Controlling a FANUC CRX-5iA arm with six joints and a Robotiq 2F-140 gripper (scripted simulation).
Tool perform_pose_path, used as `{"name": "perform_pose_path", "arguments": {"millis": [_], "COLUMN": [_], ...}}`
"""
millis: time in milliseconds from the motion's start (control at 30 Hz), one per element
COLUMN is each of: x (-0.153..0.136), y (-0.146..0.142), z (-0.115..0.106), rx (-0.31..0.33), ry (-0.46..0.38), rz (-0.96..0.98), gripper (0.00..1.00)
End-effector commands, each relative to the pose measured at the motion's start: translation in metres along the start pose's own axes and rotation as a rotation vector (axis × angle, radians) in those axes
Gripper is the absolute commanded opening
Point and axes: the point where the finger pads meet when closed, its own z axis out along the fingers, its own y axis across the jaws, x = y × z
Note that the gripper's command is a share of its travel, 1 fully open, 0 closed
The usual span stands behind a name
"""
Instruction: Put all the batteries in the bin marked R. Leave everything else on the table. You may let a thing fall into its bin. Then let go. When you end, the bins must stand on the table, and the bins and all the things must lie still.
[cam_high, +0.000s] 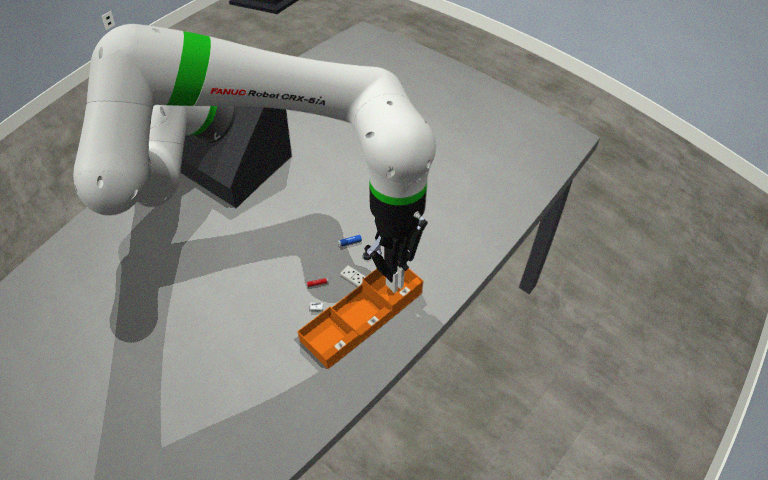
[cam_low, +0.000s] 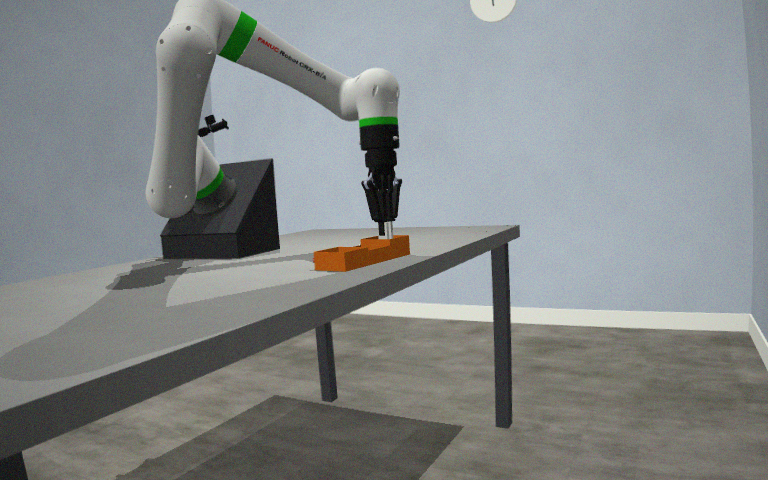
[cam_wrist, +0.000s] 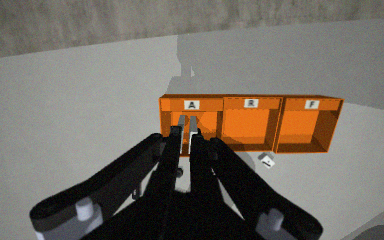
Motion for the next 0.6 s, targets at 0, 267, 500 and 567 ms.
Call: {"name": "perform_pose_path", "arguments": {"millis": [0, 267, 500, 567], "x": [0.000, 0.000, 0.000, 0.000], "y": [0.000, 0.000, 0.000, 0.000], "z": [-0.003, -0.014, -0.020, -0.023], "rx": [0.000, 0.000, 0.000, 0.000], "ry": [0.000, 0.000, 0.000, 0.000], "rz": [0.000, 0.000, 0.000, 0.000], "gripper": [0.05, 0.05, 0.05, 0.05]}}
